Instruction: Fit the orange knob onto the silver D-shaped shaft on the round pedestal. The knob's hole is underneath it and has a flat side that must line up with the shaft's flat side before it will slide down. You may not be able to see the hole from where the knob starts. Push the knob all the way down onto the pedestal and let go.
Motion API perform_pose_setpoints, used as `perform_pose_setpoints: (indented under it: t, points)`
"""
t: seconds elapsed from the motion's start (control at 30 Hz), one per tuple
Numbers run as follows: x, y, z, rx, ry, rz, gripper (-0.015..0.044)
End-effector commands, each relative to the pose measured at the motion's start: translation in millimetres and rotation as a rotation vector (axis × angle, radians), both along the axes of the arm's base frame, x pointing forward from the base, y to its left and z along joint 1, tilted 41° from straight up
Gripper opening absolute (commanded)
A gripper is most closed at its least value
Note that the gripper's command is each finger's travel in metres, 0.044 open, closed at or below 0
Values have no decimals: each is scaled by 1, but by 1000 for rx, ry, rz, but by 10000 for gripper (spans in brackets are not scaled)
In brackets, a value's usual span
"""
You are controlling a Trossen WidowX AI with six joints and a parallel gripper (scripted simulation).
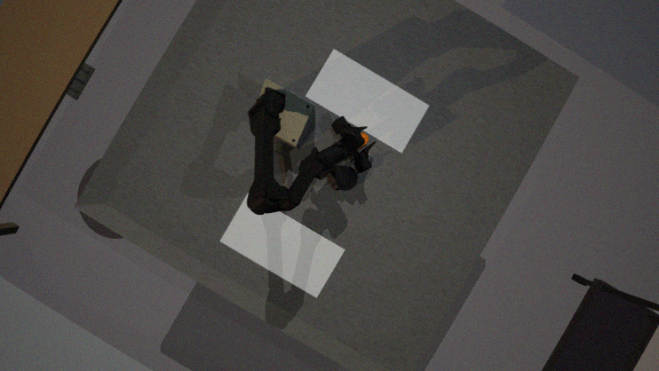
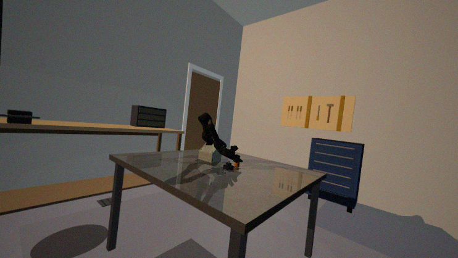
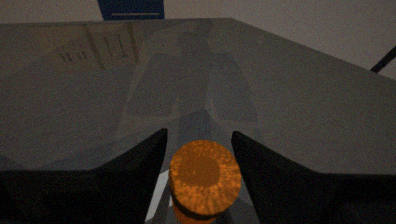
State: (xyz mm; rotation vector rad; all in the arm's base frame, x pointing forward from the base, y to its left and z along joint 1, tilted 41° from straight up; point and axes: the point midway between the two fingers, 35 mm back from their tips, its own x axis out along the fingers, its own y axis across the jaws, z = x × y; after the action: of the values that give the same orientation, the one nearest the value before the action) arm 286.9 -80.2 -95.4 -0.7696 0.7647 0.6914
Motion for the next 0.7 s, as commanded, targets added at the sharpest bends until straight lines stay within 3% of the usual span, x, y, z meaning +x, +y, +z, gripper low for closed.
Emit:
perform_pose_setpoints:
  t: [0.0, 0.1, 0.33, 0.53, 0.67]
  points:
    - [0, 0, 0, 2, -2, 1, 260]
    - [0, 0, 0, 2, -2, 1, 260]
    - [0, 0, 0, 2, -2, 1, 440]
    - [1, 1, 2, 2, -2, 1, 440]
    - [8, 25, 32, 0, 0, 2, 440]
